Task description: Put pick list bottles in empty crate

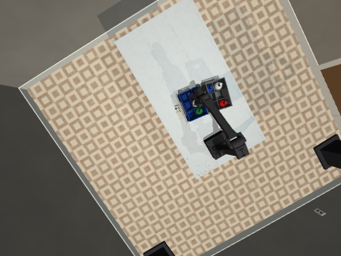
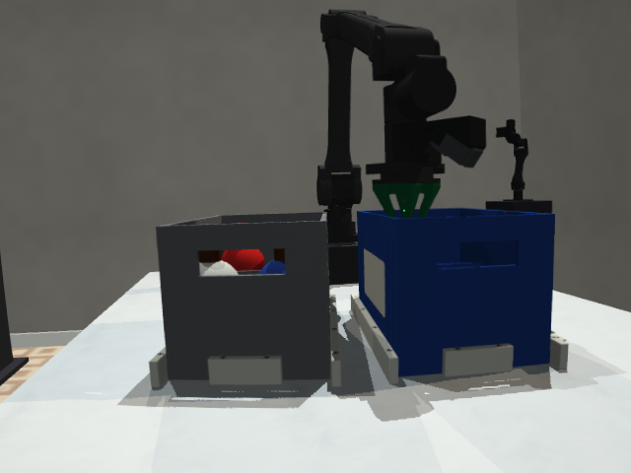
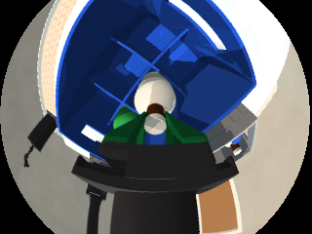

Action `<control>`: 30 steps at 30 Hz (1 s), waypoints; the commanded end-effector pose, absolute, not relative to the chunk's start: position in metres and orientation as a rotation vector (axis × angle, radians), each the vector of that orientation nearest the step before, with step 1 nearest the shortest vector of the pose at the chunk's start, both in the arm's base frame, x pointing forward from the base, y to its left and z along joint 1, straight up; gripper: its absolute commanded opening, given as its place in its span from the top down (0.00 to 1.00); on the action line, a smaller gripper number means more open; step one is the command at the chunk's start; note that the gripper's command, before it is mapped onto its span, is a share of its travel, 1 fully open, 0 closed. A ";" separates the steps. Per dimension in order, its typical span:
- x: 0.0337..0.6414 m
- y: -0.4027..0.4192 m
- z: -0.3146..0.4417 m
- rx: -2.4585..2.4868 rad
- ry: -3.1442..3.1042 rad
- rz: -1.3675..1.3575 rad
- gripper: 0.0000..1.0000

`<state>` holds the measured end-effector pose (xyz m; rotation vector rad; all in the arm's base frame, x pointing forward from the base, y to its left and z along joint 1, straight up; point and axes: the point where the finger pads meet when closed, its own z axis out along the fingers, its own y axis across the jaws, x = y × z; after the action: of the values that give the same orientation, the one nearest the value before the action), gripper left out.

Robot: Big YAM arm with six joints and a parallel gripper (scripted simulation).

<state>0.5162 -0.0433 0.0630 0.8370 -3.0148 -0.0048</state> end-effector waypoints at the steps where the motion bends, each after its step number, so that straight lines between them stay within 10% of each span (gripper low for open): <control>1: 0.542 -0.039 0.099 0.857 -3.105 0.048 1.00; 30: 0.538 -0.039 0.096 0.856 -3.100 0.044 1.00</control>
<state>0.5139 -0.0429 0.0604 0.8361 -3.0122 -0.0069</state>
